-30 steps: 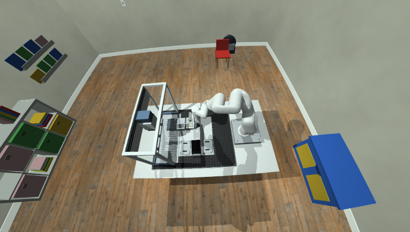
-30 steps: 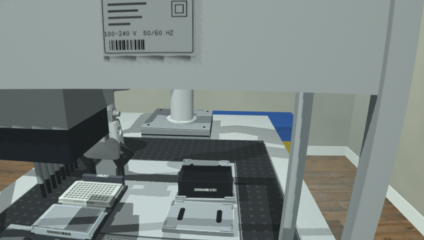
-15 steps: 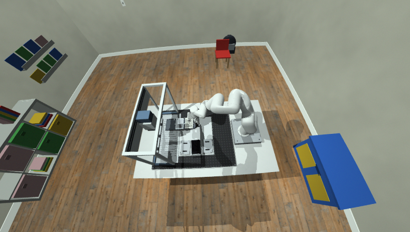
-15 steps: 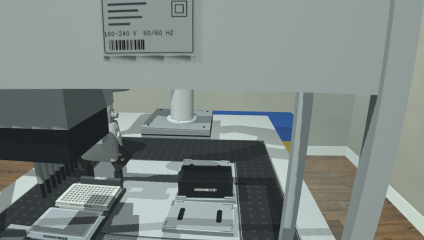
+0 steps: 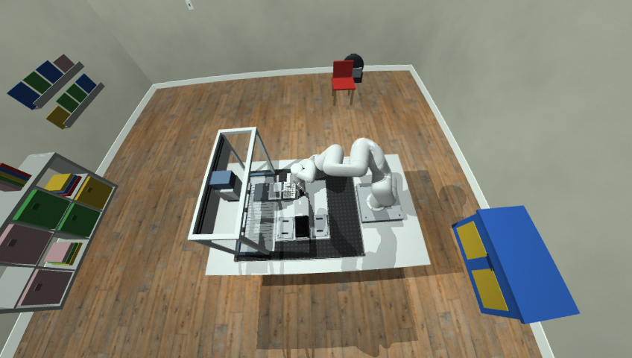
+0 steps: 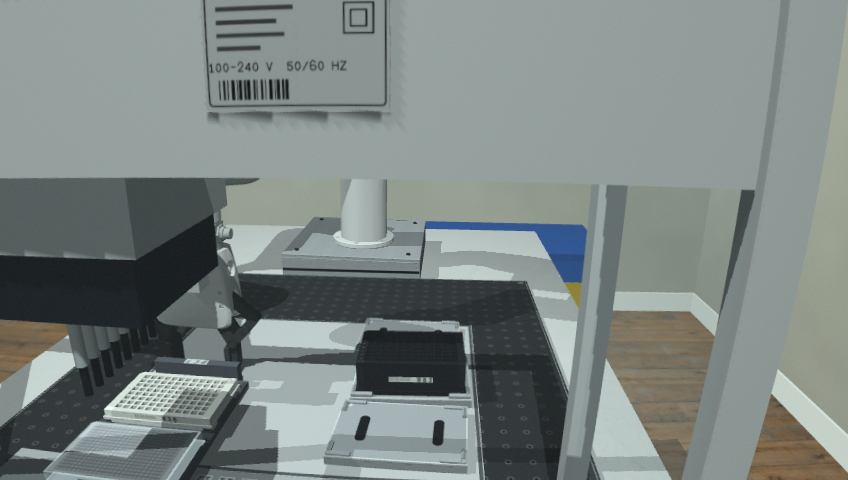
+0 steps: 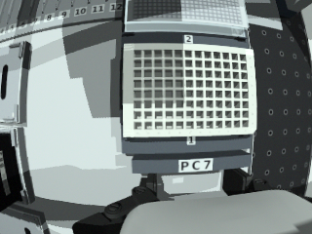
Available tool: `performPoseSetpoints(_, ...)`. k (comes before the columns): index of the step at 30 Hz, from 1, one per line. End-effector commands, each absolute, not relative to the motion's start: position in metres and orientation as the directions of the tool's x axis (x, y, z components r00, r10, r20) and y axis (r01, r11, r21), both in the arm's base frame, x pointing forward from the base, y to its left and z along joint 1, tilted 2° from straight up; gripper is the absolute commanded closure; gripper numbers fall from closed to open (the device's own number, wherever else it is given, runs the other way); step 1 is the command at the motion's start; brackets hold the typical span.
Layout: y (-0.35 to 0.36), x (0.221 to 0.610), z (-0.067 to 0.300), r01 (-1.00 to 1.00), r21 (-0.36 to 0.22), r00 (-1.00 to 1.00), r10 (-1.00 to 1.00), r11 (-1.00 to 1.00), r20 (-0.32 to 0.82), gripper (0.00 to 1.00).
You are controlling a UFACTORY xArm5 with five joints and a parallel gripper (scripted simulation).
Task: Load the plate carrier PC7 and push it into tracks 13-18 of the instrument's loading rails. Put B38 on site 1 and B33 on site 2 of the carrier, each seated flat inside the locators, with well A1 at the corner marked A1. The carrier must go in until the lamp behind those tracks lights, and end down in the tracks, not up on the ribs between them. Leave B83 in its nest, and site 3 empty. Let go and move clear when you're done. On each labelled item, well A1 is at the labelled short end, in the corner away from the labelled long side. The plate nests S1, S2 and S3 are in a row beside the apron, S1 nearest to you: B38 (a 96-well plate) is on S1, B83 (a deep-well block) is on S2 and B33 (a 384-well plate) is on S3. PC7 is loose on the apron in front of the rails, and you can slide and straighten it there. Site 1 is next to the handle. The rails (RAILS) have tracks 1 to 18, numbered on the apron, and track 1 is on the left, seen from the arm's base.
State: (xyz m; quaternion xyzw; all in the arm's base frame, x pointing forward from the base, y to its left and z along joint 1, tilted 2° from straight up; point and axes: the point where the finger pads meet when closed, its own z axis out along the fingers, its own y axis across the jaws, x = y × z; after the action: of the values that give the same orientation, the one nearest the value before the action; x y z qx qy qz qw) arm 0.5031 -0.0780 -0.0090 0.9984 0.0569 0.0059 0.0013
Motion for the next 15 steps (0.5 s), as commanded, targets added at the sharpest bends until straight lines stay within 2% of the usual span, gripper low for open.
performPoseSetpoints(1,-0.078,0.508,-0.007,0.114,-0.018,0.993,0.114,-0.993,0.022,0.19)
performPoseSetpoints(15,-0.076,0.52,-0.007,0.114,-0.018,0.993,0.114,-0.993,0.022,0.19)
